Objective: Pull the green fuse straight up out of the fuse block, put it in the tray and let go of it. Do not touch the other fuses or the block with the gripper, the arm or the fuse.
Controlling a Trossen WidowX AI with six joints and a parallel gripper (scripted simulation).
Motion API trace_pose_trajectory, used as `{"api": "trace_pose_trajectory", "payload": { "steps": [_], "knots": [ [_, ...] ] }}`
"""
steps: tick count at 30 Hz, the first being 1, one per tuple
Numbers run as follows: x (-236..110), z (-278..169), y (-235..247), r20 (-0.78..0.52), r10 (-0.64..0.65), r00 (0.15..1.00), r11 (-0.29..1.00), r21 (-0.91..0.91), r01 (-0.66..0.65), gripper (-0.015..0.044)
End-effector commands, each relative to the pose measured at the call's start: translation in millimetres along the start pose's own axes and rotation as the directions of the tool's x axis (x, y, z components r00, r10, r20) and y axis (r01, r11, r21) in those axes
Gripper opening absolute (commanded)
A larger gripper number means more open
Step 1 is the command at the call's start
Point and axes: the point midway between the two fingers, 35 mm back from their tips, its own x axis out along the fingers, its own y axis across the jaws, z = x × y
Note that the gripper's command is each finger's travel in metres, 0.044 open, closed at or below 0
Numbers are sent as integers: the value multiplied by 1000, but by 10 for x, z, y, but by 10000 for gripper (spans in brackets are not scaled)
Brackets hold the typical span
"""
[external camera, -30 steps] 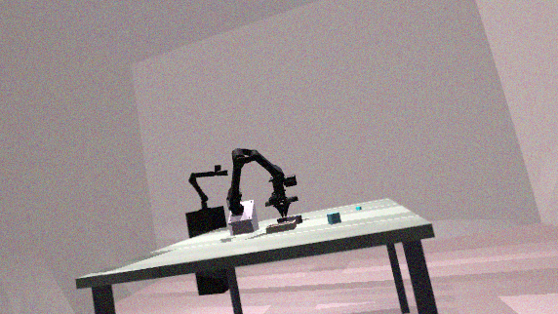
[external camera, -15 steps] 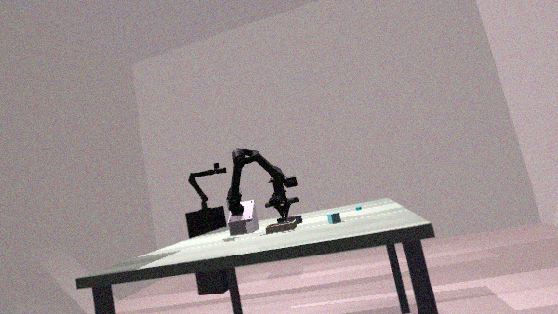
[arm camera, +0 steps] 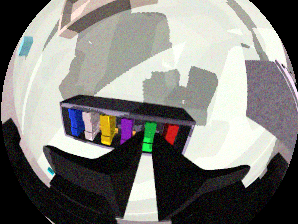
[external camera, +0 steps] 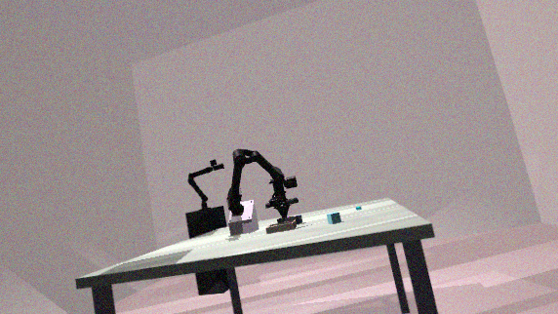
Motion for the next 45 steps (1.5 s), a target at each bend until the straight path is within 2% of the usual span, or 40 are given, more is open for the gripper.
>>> {"api": "trace_pose_trajectory", "payload": {
  "steps": [1,45],
  "knots": [
    [0,0,0,0,0,1000,1000,0,0,12],
    [-187,-7,6,0,1,1000,1000,-1,-1,0]
  ]
}}
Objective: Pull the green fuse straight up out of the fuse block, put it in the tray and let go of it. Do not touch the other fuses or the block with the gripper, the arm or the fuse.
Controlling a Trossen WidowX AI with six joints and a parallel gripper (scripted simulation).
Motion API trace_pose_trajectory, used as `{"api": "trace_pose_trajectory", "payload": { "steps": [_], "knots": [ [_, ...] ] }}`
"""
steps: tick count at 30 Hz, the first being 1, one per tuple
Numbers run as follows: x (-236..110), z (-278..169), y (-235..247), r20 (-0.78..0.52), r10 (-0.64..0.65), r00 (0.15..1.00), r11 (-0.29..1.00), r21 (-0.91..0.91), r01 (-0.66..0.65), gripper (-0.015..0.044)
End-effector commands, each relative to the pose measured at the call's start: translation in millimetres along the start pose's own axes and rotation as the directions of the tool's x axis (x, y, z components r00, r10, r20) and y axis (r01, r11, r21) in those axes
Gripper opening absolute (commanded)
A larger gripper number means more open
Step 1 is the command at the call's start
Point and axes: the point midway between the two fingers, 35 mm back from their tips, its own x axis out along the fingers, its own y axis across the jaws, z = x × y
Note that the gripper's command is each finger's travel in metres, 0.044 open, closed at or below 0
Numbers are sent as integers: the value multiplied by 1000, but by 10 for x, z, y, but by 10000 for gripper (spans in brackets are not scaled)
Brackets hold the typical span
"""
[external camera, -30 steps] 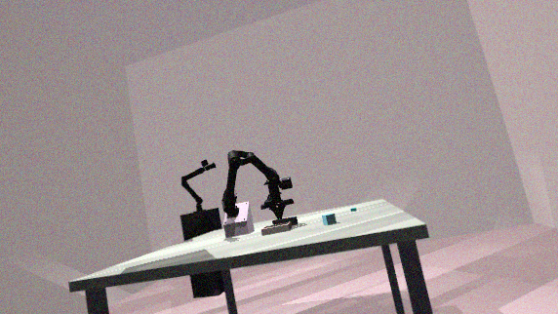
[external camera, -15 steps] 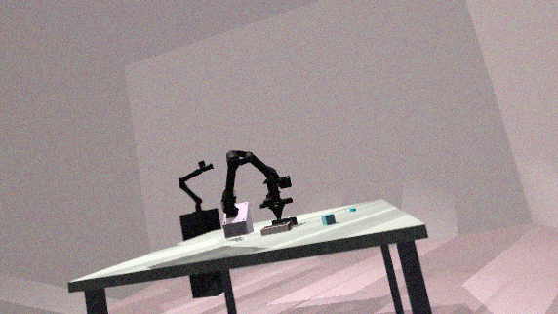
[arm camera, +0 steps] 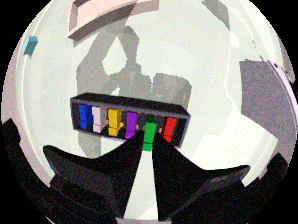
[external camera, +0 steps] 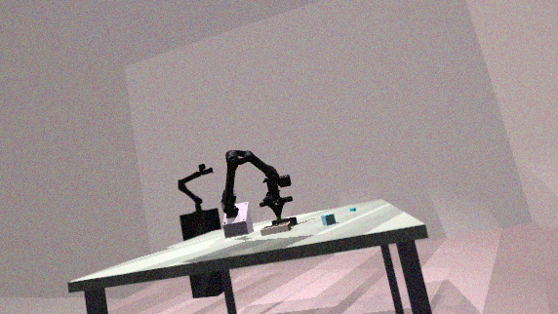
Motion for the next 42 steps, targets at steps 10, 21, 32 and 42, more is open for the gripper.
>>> {"api": "trace_pose_trajectory", "payload": {
  "steps": [10,21,32,42],
  "knots": [
    [-64,-3,-7,-3,-5,1000,1000,2,5,0],
    [-117,-2,-7,-2,-4,1000,1000,2,4,0],
    [-171,1,-8,-2,-4,1000,1000,2,4,0],
    [-239,1,-8,-2,-4,1000,1000,2,4,0]
  ]
}}
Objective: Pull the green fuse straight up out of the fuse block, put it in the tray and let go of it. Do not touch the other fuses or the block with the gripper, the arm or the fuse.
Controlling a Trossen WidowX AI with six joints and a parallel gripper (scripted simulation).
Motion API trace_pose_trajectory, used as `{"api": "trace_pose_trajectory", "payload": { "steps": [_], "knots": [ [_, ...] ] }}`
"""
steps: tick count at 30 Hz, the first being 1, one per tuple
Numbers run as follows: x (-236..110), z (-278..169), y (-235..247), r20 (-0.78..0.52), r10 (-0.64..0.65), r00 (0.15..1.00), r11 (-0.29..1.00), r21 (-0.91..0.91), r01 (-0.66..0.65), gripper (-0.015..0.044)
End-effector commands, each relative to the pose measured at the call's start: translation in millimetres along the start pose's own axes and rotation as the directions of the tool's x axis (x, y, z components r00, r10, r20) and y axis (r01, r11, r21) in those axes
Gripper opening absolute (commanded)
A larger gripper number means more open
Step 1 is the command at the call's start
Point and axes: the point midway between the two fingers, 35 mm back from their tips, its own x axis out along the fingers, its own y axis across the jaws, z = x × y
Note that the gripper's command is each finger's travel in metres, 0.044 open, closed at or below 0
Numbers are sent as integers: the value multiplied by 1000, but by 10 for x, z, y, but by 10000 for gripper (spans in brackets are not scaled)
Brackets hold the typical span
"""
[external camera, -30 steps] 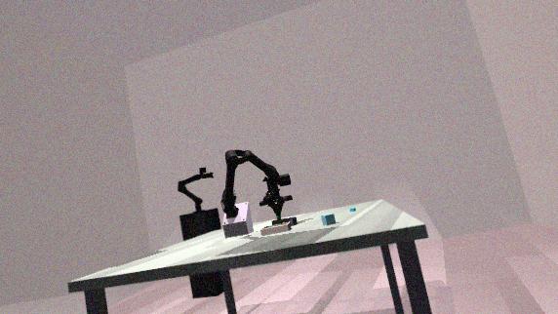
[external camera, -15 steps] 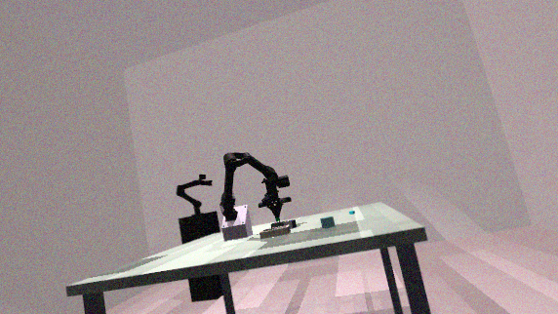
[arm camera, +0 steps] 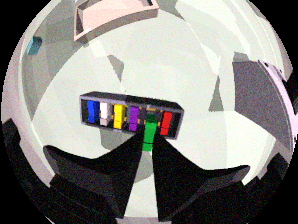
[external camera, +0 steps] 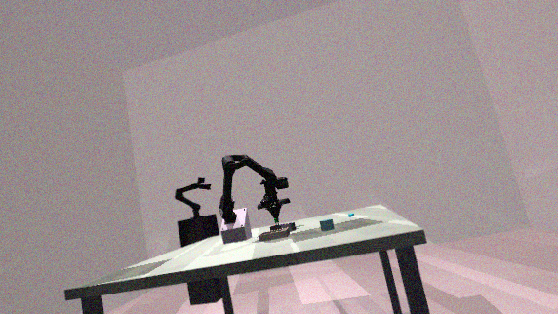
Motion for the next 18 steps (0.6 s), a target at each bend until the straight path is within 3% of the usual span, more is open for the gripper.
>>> {"api": "trace_pose_trajectory", "payload": {
  "steps": [1,18],
  "knots": [
    [-47,-5,-5,-4,-5,1000,1000,3,5,0],
    [-236,100,114,-13,-8,1000,1000,1,8,0]
  ]
}}
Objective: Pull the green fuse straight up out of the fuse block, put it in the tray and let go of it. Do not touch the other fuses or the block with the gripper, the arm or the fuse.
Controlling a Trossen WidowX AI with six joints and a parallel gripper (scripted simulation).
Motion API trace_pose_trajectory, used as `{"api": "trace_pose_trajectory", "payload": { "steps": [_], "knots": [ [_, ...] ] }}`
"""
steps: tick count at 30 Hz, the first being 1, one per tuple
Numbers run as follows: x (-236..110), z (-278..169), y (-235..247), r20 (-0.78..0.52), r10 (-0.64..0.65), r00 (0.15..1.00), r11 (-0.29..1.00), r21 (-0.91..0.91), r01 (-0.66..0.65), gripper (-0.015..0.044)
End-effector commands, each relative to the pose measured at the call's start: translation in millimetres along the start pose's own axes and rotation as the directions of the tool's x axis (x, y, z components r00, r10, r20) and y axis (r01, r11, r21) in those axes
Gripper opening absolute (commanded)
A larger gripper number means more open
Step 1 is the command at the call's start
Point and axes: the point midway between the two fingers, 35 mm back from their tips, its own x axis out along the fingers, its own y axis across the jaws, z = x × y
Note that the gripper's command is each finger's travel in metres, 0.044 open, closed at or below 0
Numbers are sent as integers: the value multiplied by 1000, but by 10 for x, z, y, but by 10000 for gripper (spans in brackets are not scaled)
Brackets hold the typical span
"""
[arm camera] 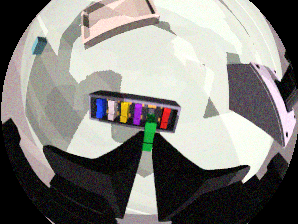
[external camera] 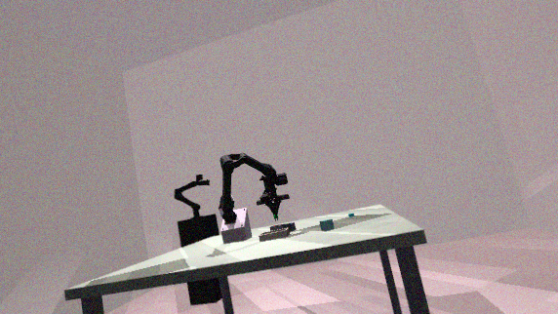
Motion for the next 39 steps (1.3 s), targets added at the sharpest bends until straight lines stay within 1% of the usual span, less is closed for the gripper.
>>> {"api": "trace_pose_trajectory", "payload": {
  "steps": [1,14,26,33,39],
  "knots": [
    [-14,124,132,-11,-8,1000,1000,4,9,0],
    [-18,855,641,-25,-8,1000,1000,3,8,0],
    [-13,1711,882,7,0,1000,1000,7,0,0],
    [-3,1762,888,10,0,1000,1000,8,0,0],
    [90,1760,893,9,0,1000,1000,8,0,0]
  ]
}}
